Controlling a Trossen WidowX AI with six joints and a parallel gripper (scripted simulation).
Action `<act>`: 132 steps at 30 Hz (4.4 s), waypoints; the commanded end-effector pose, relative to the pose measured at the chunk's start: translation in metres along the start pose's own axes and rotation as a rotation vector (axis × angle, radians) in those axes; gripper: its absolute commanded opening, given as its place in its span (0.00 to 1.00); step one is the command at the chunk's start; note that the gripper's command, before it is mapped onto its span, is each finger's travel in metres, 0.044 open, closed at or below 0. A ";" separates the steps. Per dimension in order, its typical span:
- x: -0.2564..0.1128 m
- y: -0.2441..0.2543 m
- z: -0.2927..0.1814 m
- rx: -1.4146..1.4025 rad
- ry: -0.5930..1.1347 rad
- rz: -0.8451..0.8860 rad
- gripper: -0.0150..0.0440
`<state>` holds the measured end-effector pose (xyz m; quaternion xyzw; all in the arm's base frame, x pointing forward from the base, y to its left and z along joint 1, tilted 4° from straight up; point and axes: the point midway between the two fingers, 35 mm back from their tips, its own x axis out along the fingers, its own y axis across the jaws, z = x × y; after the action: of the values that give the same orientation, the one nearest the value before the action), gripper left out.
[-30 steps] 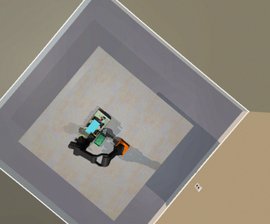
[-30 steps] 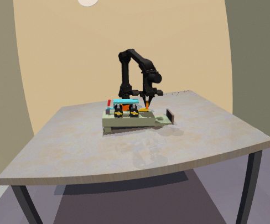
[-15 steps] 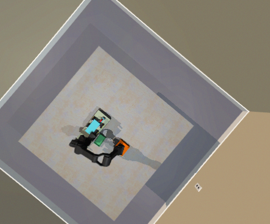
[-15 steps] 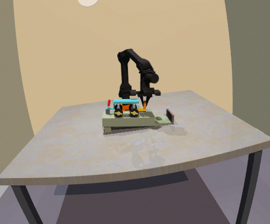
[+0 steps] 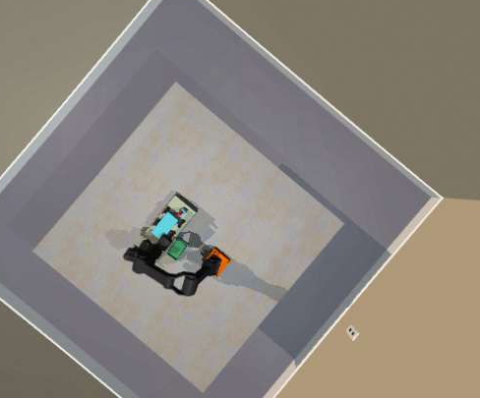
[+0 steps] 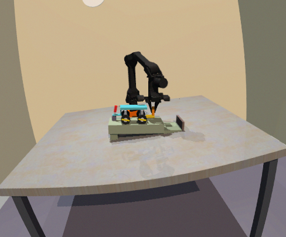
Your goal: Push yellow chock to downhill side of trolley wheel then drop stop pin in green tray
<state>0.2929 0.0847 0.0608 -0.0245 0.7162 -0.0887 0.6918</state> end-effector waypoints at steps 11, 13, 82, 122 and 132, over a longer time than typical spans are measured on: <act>-0.024 0.000 -0.001 -0.003 -0.002 -0.005 0.58; -0.029 0.000 -0.002 -0.003 -0.002 -0.005 0.58; -0.078 -0.200 0.036 -1.567 0.156 -0.168 0.58; -0.026 -0.211 0.037 -1.567 0.157 -0.169 0.58; -0.015 -0.214 0.036 -1.567 0.158 -0.169 0.58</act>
<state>0.3119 -0.1249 0.1116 -0.5523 0.6120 0.3855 0.4145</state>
